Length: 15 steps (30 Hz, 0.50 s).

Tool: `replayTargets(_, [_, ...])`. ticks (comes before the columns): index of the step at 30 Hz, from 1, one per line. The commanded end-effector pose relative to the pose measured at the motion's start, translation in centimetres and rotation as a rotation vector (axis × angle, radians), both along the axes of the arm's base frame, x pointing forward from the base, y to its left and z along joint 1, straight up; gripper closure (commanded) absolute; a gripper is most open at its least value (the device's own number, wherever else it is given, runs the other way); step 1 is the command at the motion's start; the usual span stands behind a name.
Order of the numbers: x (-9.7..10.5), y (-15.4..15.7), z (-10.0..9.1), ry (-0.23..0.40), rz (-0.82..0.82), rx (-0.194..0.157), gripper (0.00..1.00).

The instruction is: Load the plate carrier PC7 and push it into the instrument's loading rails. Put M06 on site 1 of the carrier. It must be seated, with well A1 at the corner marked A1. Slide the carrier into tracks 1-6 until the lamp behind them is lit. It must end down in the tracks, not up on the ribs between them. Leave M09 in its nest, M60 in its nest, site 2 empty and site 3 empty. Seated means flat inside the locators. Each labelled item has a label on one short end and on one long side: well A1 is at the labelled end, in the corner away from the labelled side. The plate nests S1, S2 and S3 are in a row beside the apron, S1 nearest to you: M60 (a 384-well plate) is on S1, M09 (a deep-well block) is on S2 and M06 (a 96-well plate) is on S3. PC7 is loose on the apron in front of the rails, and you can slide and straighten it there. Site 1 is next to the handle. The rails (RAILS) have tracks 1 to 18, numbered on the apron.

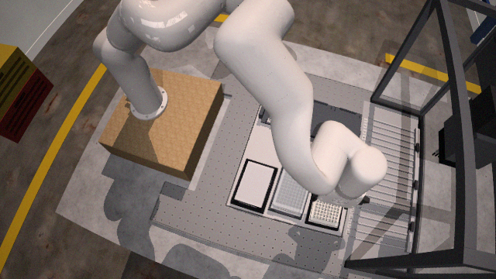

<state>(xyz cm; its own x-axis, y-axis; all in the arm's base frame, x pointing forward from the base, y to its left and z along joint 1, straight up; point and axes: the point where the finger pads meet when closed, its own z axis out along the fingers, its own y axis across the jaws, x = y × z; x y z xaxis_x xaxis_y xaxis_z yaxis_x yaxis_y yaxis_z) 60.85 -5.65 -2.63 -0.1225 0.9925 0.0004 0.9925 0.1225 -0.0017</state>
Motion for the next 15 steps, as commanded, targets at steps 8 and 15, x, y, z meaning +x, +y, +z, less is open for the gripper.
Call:
replayTargets(8, [0.19,-0.02,-0.66,-0.005,0.0,0.0,0.0])
replayTargets(15, [0.19,-0.02,-0.73,-0.005,0.0,0.0,0.0])
